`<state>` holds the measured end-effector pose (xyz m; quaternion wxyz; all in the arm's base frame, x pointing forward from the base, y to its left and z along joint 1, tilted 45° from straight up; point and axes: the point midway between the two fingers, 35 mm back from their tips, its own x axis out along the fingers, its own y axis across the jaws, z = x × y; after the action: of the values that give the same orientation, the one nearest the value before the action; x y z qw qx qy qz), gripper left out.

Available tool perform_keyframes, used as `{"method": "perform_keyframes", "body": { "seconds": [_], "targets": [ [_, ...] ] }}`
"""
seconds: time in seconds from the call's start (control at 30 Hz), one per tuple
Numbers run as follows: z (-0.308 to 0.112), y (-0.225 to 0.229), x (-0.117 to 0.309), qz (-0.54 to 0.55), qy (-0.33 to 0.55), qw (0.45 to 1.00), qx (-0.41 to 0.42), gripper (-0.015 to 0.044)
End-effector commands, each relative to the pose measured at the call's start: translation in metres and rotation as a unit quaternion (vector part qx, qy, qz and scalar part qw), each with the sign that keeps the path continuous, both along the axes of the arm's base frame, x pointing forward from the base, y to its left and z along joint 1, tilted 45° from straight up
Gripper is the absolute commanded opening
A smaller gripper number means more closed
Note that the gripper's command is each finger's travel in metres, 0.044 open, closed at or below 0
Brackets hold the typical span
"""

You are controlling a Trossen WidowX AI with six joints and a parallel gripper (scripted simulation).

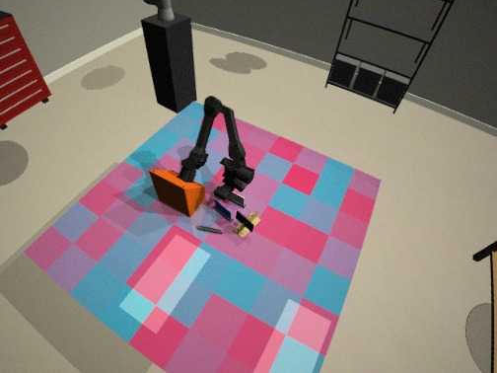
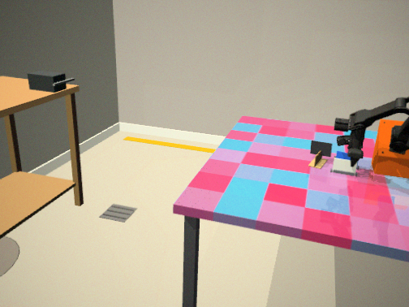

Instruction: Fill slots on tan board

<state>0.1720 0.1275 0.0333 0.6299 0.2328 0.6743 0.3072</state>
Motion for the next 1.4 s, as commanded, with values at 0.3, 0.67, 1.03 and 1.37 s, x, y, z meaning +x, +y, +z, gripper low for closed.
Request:
{"method": "perform_keyframes", "body": {
  "seconds": [0.3, 0.67, 1.03, 1.37],
  "targets": [
    [-0.015, 0.015, -0.003, -0.002, 0.004, 1.000, 0.003, 0.0181],
    [-0.017, 0.018, -0.004, -0.002, 0.004, 1.000, 0.003, 0.0000],
    [-0.017, 0.017, -0.003, -0.002, 0.004, 1.000, 0.003, 0.0000],
    [-0.003, 0.003, -0.001, -0.002, 0.004, 1.000, 0.003, 0.0000]
  ]
}}
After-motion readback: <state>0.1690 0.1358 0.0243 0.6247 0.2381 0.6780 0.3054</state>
